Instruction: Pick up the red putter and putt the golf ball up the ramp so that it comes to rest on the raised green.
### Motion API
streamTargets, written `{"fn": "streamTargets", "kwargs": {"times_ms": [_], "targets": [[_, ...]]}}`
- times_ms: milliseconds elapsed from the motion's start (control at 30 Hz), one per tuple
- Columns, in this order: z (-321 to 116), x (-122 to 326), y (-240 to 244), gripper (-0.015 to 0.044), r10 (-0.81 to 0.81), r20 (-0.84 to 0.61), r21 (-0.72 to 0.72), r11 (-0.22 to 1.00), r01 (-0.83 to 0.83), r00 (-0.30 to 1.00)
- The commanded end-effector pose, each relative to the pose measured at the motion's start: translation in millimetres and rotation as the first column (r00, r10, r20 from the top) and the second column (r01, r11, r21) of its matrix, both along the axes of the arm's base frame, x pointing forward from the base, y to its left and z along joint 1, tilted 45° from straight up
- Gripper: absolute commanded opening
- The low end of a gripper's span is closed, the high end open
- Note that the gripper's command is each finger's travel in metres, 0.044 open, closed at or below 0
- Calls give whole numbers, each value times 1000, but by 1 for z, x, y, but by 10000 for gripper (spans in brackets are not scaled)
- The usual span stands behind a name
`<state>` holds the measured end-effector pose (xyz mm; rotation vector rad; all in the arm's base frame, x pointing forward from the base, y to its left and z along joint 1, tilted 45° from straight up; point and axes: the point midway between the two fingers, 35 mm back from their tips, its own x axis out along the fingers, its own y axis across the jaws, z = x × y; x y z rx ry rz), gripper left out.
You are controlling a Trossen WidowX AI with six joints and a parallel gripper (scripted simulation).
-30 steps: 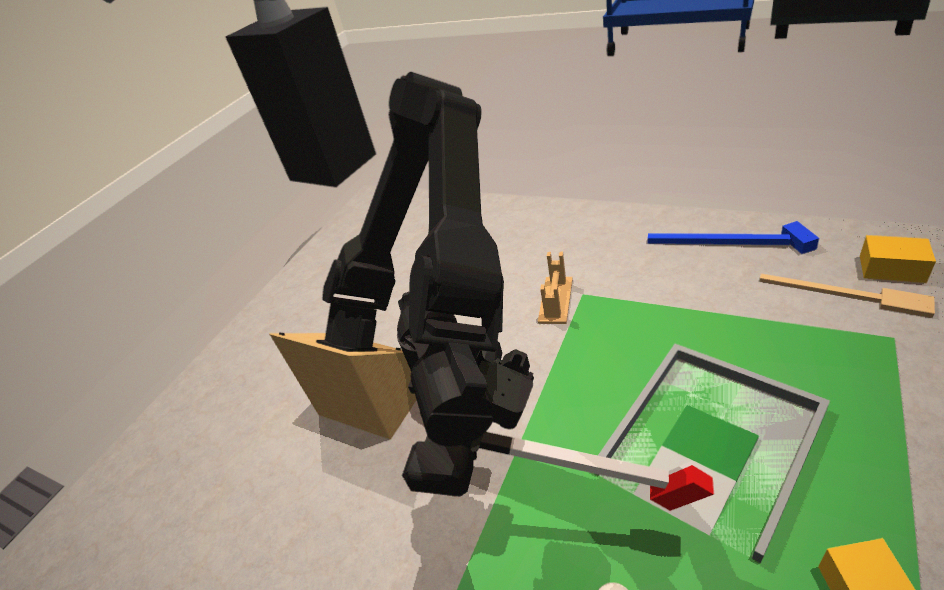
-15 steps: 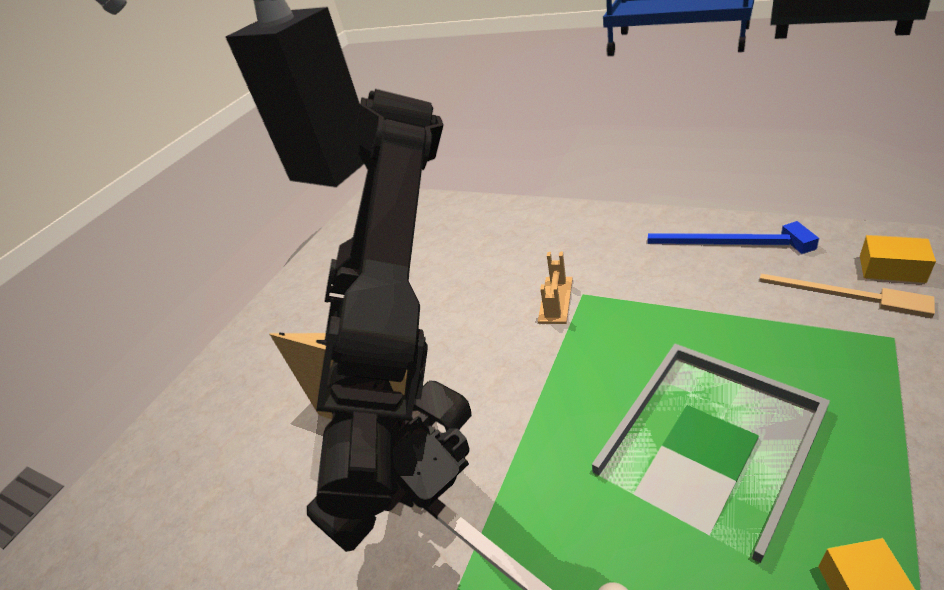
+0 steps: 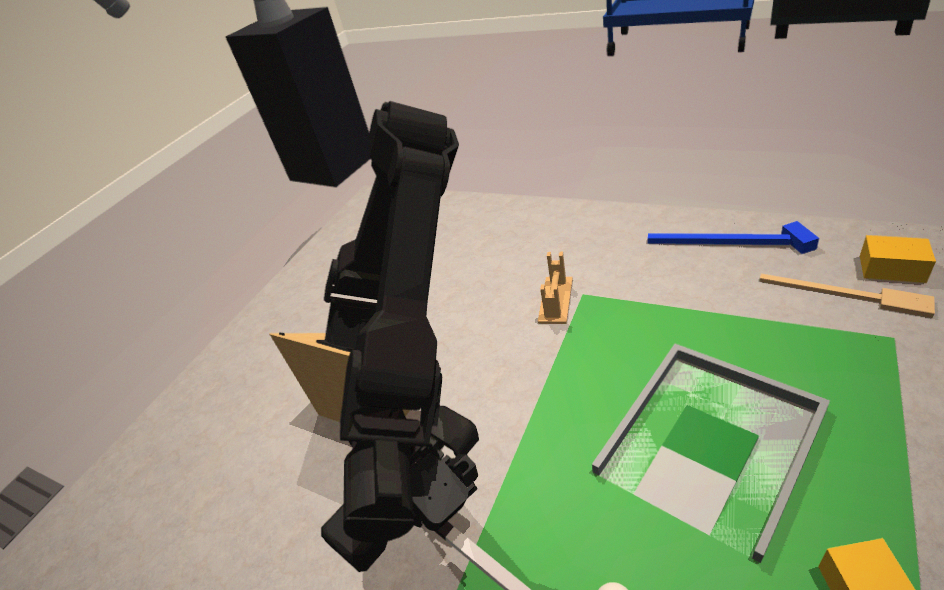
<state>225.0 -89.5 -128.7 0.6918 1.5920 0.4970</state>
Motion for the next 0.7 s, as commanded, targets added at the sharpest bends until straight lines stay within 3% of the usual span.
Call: {"fn": "streamTargets", "kwargs": {"times_ms": [0, 667], "targets": [[-3, 1, 3, 0, -9, 4, 3, 1000, 9, 1000], [-18, 0, 17, 0, 0, 3, -1, 1000, 0, 1000]]}}
